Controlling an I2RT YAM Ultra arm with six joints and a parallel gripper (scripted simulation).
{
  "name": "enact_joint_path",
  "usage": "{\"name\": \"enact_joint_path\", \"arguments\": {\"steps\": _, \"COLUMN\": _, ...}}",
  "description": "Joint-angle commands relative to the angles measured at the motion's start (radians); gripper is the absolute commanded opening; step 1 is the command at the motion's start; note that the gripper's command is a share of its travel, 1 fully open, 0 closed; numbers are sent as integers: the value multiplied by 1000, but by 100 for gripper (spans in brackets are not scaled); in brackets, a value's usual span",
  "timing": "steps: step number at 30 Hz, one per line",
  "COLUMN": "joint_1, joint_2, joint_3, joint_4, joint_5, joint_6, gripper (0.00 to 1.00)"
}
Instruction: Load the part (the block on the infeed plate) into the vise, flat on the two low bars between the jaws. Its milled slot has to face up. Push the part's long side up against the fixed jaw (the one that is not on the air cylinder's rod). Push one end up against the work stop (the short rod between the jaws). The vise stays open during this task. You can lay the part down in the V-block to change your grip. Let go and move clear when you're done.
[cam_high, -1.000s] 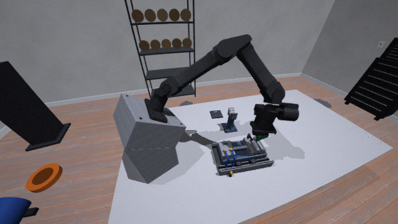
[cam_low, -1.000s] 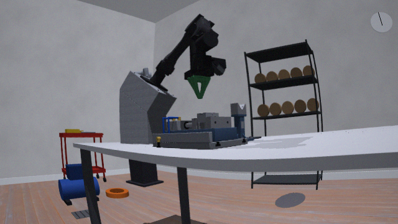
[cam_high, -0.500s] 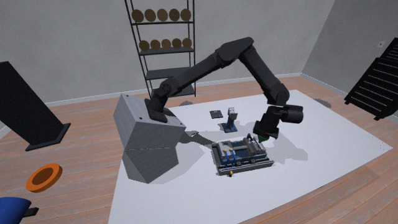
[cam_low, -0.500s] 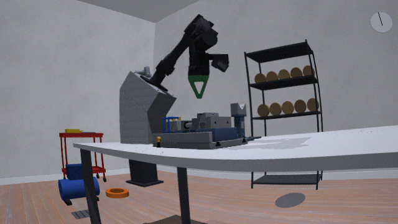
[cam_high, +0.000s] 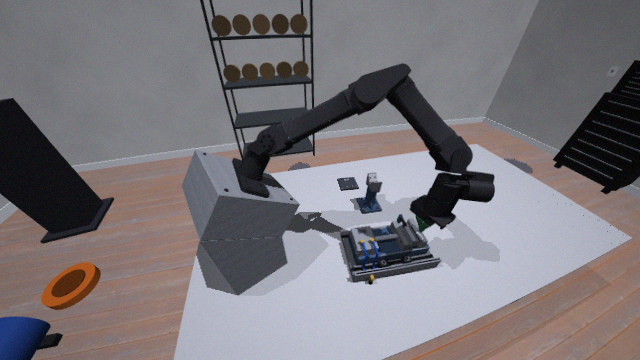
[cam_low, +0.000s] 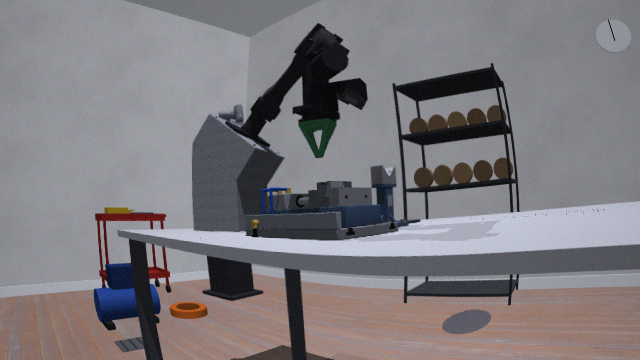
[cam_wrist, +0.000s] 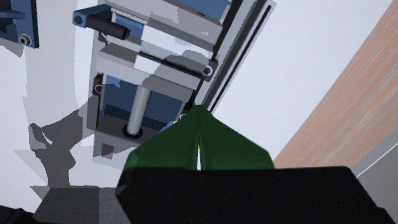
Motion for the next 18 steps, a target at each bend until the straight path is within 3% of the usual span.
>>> {"name": "enact_joint_path", "arguments": {"steps": 1, "joint_1": -32, "joint_2": 13, "joint_3": 49, "joint_4": -25, "joint_5": -12, "joint_6": 166, "gripper": 0}}
{"name": "enact_joint_path", "arguments": {"steps": 7, "joint_1": -39, "joint_2": 34, "joint_3": 84, "joint_4": -42, "joint_5": -13, "joint_6": 333, "gripper": 0}}
{"name": "enact_joint_path", "arguments": {"steps": 18, "joint_1": -40, "joint_2": 31, "joint_3": 103, "joint_4": -56, "joint_5": -11, "joint_6": 385, "gripper": 0}}
